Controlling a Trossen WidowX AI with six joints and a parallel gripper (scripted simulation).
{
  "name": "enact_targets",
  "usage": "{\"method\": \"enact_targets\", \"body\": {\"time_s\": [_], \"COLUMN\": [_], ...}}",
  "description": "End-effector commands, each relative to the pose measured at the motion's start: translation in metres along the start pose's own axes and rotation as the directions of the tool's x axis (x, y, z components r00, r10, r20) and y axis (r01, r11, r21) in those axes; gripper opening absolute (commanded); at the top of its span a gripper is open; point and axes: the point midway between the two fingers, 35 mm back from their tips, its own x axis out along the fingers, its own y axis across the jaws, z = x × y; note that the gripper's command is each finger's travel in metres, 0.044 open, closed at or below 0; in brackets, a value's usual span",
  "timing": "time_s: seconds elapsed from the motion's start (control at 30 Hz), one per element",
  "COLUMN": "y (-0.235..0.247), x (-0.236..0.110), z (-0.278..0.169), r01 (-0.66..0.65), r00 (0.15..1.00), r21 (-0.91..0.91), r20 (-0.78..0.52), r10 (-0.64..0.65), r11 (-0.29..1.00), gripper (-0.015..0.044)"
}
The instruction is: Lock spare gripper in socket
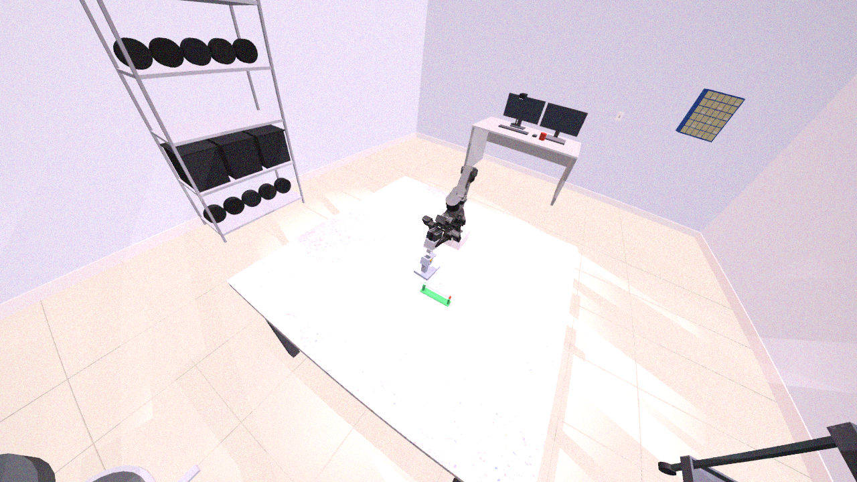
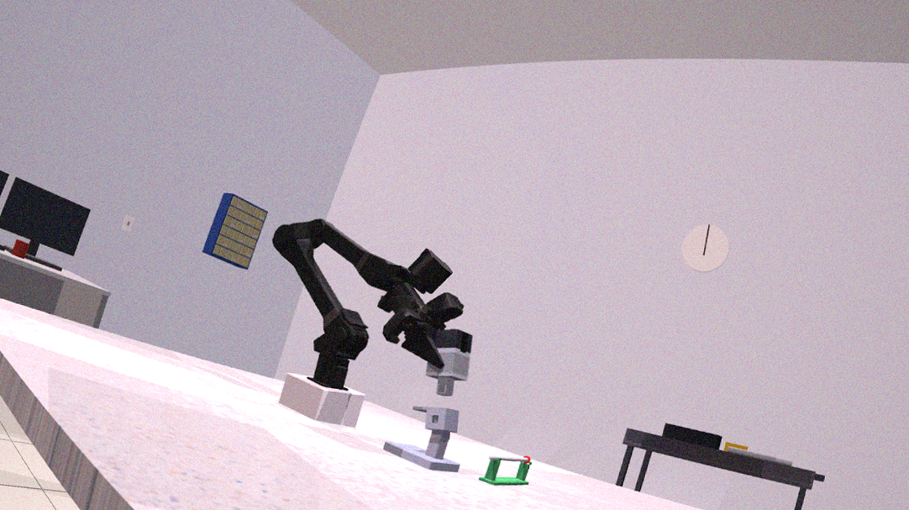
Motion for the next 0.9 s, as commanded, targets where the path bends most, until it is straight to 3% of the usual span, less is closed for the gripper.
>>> {"method": "enact_targets", "body": {"time_s": [0.0, 0.87], "y": [0.0, 0.0], "x": [0.004, 0.03], "z": [0.0, -0.026], "r01": [-0.005, -0.004], "r00": [1.0, 1.0], "r21": [0.008, 0.005], "r20": [0.013, 0.013], "r10": [0.004, 0.004], "r11": [1.0, 1.0], "gripper": [0.0, 0.0]}}
